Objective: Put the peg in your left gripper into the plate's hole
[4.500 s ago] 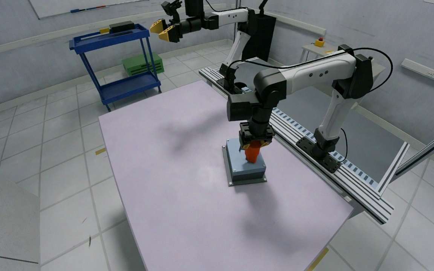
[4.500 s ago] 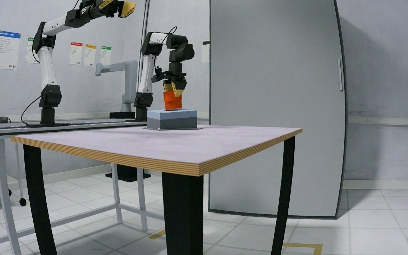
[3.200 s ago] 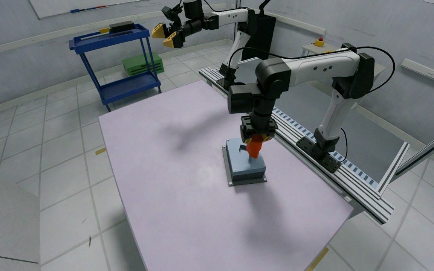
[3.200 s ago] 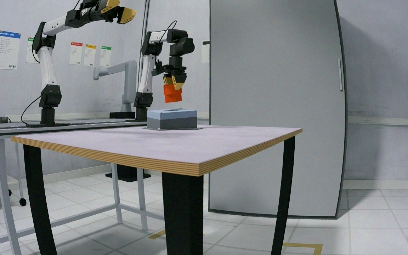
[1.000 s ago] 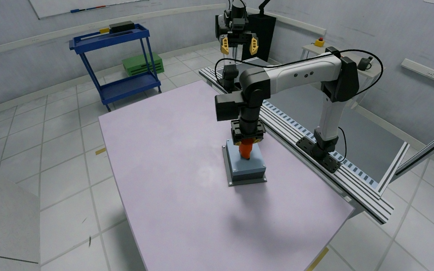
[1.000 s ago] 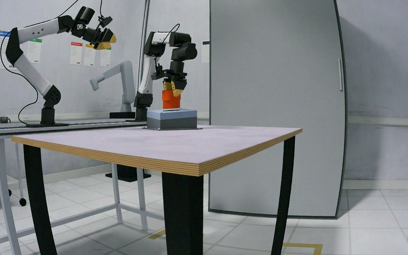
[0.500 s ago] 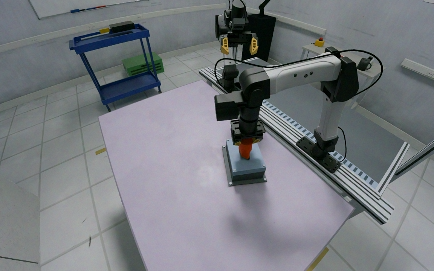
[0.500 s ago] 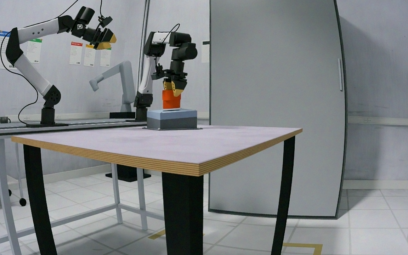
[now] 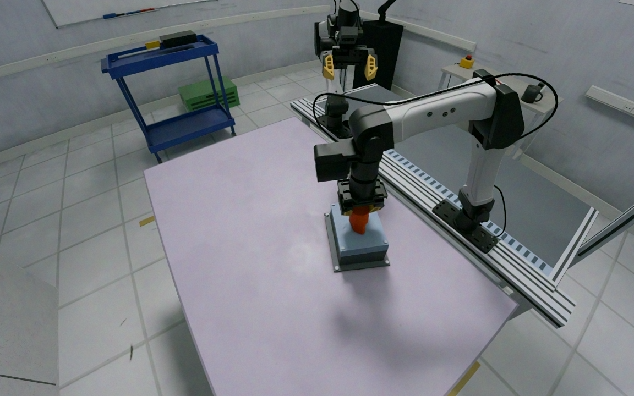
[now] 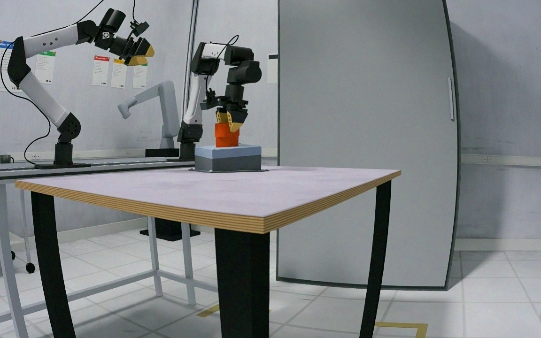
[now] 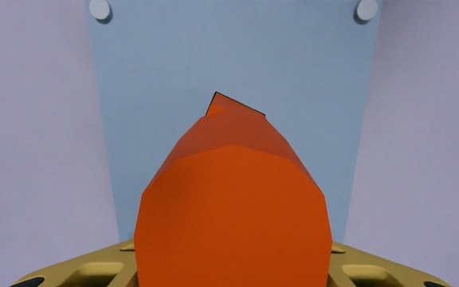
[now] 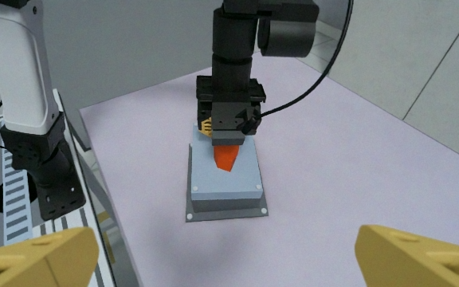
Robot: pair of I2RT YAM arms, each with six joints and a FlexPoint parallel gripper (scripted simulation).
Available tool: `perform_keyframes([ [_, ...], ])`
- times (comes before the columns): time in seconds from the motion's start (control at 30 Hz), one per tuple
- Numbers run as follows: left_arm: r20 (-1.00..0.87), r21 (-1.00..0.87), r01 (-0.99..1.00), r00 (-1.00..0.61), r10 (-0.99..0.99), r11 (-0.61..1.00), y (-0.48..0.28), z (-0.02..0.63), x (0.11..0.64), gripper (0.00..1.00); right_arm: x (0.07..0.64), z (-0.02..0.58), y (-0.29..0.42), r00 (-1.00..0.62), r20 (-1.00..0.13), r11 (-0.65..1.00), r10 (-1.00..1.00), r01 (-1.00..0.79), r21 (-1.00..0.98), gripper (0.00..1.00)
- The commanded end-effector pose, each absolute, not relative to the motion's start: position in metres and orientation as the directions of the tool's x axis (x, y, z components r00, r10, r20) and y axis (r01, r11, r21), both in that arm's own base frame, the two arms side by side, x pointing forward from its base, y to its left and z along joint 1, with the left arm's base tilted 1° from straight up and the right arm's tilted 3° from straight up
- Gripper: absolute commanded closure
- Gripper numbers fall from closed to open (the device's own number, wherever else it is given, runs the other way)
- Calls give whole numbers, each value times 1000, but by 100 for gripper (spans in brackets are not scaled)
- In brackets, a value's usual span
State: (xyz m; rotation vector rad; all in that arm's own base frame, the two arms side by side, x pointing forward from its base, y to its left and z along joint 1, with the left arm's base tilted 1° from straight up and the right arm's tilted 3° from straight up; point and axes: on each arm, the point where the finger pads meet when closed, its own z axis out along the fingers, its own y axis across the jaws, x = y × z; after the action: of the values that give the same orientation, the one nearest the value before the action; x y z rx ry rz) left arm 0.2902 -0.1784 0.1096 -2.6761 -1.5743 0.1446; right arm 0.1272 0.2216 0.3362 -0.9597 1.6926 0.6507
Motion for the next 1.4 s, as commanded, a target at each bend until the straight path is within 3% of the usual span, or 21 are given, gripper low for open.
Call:
perform_keyframes([
  [0.0,-80,1,870,492,867,-494,-182,127,293,65,127,335,222,-145,-949,535,-281,-844,-30,0],
  [1.37,-63,-44,868,492,868,-495,-180,96,292,65,127,335,222,-145,-949,535,-281,-844,-30,0],
])
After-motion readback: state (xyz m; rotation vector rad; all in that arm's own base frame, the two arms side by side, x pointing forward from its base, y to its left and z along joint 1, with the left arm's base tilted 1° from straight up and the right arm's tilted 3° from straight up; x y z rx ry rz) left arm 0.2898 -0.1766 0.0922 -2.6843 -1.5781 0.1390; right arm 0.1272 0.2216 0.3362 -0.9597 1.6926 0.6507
